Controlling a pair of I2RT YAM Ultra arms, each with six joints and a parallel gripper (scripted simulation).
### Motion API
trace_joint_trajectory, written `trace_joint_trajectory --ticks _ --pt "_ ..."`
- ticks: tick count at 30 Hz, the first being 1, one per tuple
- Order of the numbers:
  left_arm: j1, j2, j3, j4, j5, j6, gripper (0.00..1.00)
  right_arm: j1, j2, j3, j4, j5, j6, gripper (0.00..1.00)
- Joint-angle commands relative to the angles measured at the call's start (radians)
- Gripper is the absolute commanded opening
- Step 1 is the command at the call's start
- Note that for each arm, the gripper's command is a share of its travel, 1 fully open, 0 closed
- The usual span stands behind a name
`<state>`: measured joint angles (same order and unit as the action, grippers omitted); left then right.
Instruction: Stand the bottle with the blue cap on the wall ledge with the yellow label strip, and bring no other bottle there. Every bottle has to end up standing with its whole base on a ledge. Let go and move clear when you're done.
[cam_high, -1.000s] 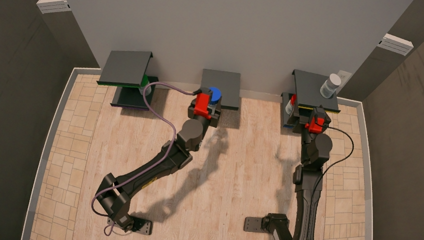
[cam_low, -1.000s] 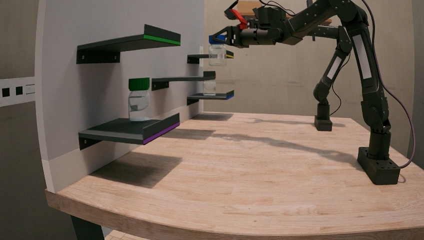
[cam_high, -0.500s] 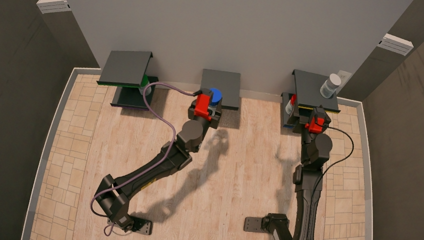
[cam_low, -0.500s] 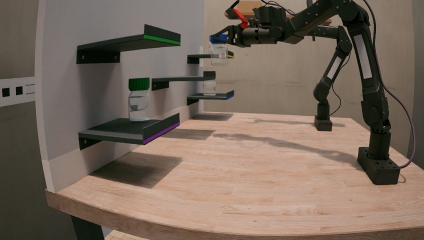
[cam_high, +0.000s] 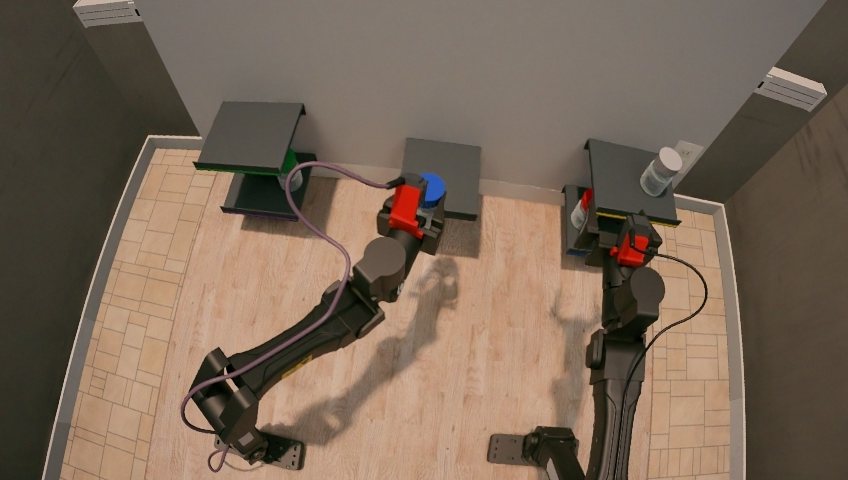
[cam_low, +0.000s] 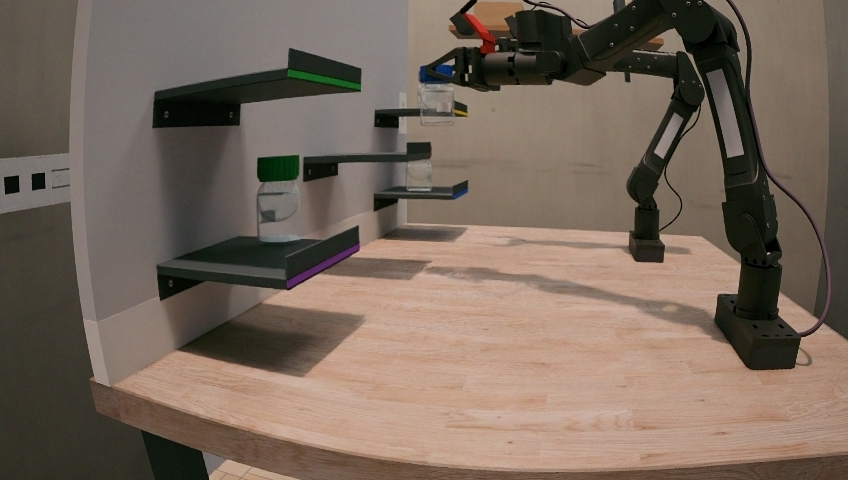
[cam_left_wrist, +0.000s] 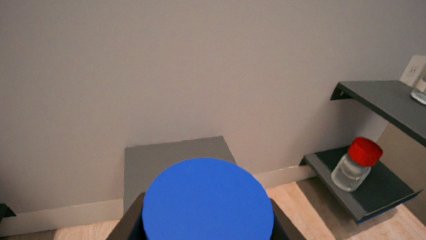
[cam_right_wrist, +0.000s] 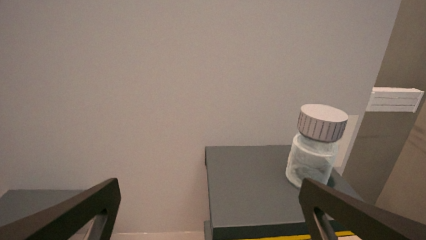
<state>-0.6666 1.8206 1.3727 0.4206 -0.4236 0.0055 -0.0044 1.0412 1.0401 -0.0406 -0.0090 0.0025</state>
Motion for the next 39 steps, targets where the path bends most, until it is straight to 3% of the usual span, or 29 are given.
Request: trace_joint_trajectory --ticks 1,14,19,39 --pt "0.015 0.015 0.069 0.013 0.018 0.005 0.5 0.011 0.012 0.011 0.043 0.009 -0.008 1.0" --pt "0.066 0.209 0.329 -0.039 0.067 -0.007 0.5 0.011 0.012 0.011 0.043 0.009 -0.008 1.0" --pt "0.073 0.241 0.376 -0.048 0.07 -0.007 0.5 0.011 0.012 0.011 0.043 0.009 -0.008 1.0" --pt "0.074 0.264 0.417 -0.042 0.065 -0.007 0.5 0.011 0.012 0.011 0.043 0.009 -0.008 1.0"
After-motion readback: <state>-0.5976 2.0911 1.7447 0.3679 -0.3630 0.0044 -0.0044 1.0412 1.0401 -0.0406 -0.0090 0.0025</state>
